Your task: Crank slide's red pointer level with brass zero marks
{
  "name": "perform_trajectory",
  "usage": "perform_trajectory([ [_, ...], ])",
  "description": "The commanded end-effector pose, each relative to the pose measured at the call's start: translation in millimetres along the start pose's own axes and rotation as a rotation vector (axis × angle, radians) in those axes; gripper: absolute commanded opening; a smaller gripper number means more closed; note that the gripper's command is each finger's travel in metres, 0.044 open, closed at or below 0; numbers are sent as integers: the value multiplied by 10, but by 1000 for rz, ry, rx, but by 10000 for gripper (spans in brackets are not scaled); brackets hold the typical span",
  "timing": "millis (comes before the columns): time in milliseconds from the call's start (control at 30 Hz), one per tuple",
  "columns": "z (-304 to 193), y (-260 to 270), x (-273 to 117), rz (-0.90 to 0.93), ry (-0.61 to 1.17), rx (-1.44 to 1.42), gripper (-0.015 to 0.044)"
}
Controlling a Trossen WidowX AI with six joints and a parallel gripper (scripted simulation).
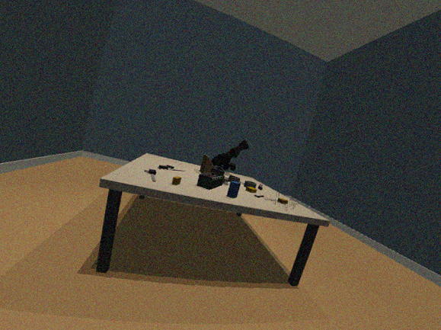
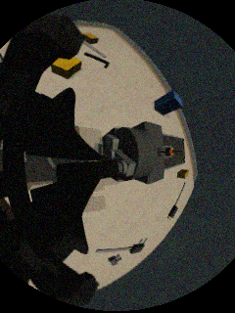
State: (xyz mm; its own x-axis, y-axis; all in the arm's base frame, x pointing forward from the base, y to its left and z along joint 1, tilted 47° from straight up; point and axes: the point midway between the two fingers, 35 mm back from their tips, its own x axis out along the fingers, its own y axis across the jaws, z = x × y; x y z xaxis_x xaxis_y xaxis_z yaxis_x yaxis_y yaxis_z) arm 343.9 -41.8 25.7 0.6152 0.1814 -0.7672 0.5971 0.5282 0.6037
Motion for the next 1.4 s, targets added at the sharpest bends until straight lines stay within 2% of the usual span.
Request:
perform_trajectory([
  [0,0,-1,1,1,0,0,157],
  [367,0,-1,1,1,0,0,440],
  [867,427,-20,-413,-7,1,1,440],
  [1100,750,-63,-739,-18,5,9,440],
  [1367,964,-37,-589,36,32,-65,440],
])
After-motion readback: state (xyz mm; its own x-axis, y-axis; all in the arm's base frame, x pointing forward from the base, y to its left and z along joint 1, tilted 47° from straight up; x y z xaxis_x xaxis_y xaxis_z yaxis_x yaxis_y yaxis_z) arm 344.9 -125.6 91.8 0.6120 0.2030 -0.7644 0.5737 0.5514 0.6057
